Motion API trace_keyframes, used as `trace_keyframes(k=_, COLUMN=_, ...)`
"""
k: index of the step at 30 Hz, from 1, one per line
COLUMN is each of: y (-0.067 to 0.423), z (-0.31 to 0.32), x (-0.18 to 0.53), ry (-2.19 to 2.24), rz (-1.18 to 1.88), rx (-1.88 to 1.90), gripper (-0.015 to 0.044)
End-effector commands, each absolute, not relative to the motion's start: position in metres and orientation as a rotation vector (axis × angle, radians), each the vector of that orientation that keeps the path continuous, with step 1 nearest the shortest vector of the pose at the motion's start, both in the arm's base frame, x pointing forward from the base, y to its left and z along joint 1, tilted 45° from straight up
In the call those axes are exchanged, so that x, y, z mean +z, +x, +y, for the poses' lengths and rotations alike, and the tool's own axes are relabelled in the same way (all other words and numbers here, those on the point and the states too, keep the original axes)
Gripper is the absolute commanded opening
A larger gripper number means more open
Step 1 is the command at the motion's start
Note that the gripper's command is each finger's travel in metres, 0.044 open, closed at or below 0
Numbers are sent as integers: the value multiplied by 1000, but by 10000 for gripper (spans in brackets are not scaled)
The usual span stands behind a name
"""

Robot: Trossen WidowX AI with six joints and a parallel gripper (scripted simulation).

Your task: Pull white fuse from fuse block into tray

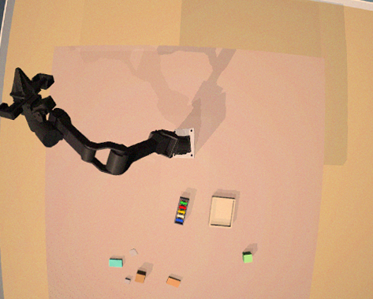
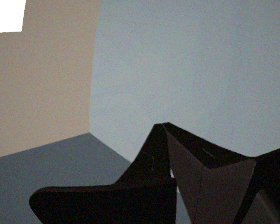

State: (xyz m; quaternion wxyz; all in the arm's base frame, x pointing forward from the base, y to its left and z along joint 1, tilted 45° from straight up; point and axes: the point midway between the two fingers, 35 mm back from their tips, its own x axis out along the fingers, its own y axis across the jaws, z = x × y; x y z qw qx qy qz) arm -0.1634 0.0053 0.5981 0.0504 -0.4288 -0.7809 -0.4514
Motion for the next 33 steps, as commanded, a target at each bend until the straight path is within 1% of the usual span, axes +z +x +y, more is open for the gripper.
trace_keyframes(k=1, y=-164, z=4, x=598, ry=-1301, rz=-2377, rx=-1376, gripper=26)
trace_keyframes(k=3, y=-167, z=-4, x=598, ry=-1261, rz=-2374, rx=-1390, gripper=72)
trace_keyframes(k=6, y=-177, z=-33, x=597, ry=-1127, rz=-2357, rx=-1433, gripper=72)
trace_keyframes(k=11, y=-188, z=-101, x=591, ry=-826, rz=-2298, rx=-1507, gripper=72)
trace_keyframes(k=17, y=-180, z=-187, x=574, ry=-473, rz=-2191, rx=-1560, gripper=72)
trace_keyframes(k=24, y=-139, z=-287, x=538, ry=-74, rz=-2012, rx=-1596, gripper=72)
trace_keyframes(k=29, y=-90, z=-348, x=502, ry=191, rz=-1850, rx=-1609, gripper=72)
trace_keyframes(k=33, y=-45, z=-384, x=471, ry=374, rz=-1724, rx=-1606, gripper=72)
